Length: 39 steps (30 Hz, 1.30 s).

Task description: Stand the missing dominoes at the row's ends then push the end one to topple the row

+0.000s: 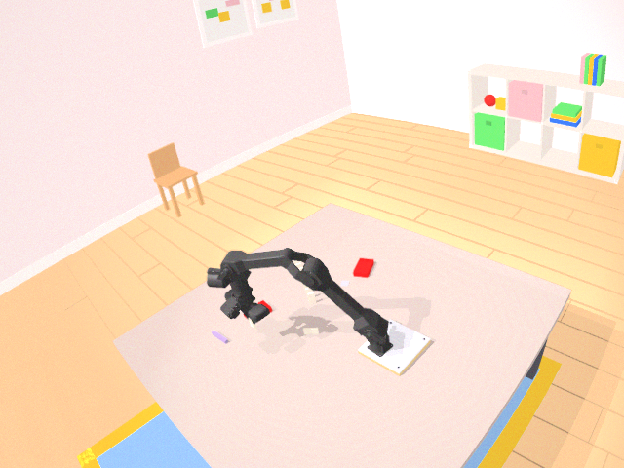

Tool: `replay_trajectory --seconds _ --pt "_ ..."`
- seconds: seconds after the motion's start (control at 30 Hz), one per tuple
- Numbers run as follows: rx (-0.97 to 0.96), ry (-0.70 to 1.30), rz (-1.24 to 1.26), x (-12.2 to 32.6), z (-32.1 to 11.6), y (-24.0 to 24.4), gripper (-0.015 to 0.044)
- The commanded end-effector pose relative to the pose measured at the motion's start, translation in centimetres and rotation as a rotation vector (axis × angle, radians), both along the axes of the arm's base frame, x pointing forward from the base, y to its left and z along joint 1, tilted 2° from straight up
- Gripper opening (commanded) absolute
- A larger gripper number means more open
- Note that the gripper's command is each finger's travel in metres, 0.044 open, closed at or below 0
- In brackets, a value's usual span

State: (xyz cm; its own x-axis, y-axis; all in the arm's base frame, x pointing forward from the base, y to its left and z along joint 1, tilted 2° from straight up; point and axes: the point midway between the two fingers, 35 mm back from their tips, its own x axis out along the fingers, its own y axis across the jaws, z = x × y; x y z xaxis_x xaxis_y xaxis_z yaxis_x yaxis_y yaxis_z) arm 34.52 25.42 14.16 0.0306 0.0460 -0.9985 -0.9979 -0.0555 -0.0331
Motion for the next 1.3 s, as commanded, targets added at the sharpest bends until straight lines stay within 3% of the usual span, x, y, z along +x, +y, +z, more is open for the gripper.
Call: replay_trajectory --seconds 0.0,0.2,0.53,0.93,1.27 --pt "0.004 -0.006 0.004 -0.6 3.7 -0.5 0.0107" --pt "0.008 -0.003 -0.074 -0.2 3.9 -1.6 0.0107" --pt "0.046 0.042 -1.156 1.2 4.9 -15.5 0.0107" --pt "0.059 0.075 -2.048 -1.3 4.5 -24.8 0.0107" --pt "0.060 0.076 -2.075 -1.5 4.5 -25.1 0.0107"
